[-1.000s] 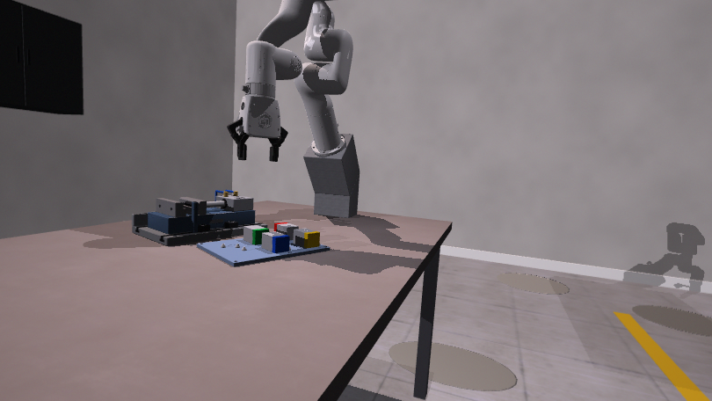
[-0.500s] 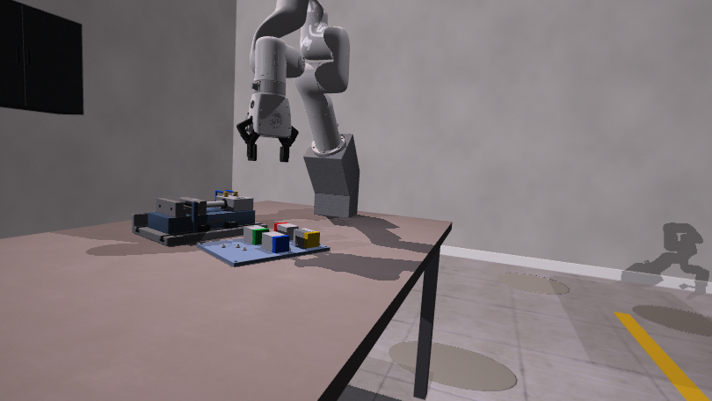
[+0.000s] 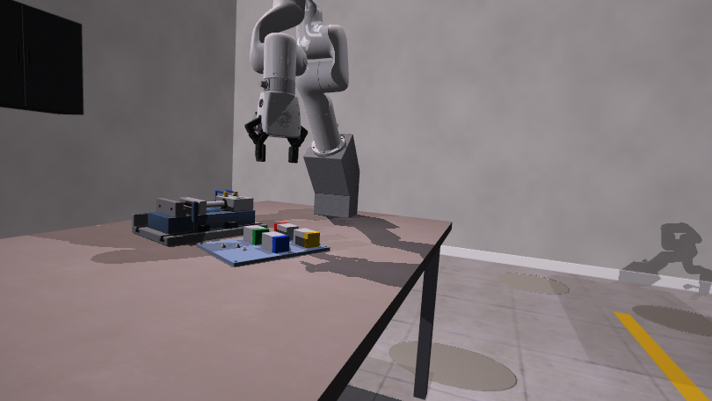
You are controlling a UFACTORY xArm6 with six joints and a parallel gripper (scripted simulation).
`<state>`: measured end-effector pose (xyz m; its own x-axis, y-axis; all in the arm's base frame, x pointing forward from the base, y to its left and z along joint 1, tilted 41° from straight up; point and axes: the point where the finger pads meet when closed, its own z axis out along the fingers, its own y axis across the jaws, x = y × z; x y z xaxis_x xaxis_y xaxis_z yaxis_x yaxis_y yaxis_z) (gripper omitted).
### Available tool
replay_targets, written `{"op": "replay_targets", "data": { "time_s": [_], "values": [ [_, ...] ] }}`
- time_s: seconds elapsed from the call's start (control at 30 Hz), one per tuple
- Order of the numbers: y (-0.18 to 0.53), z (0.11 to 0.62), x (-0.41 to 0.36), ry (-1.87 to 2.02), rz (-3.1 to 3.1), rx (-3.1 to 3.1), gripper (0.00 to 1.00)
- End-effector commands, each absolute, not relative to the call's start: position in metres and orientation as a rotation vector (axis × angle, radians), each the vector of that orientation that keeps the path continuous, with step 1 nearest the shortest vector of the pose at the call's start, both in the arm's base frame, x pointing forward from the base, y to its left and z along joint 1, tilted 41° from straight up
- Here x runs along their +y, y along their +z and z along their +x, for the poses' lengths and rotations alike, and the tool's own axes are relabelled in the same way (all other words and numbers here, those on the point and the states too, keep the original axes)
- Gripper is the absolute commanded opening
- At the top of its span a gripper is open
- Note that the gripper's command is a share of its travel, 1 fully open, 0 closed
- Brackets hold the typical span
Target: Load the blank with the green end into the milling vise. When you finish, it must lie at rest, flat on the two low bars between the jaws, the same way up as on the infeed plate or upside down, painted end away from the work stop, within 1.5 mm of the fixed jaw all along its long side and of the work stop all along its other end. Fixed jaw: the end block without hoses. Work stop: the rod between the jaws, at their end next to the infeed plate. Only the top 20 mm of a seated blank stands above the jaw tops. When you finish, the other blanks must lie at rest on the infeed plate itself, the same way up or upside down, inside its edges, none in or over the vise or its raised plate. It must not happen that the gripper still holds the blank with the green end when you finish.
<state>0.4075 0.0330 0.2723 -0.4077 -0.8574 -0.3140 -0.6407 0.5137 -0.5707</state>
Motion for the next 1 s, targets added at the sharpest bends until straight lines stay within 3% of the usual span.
{"op": "replay_targets", "data": {
  "time_s": [0.0,0.97],
  "values": [
    [0.276,0.414,0.042,-0.504,-1.21,2.186,1.0],
    [0.272,0.408,0.031,-0.504,-1.21,2.186,1.0]
  ]
}}
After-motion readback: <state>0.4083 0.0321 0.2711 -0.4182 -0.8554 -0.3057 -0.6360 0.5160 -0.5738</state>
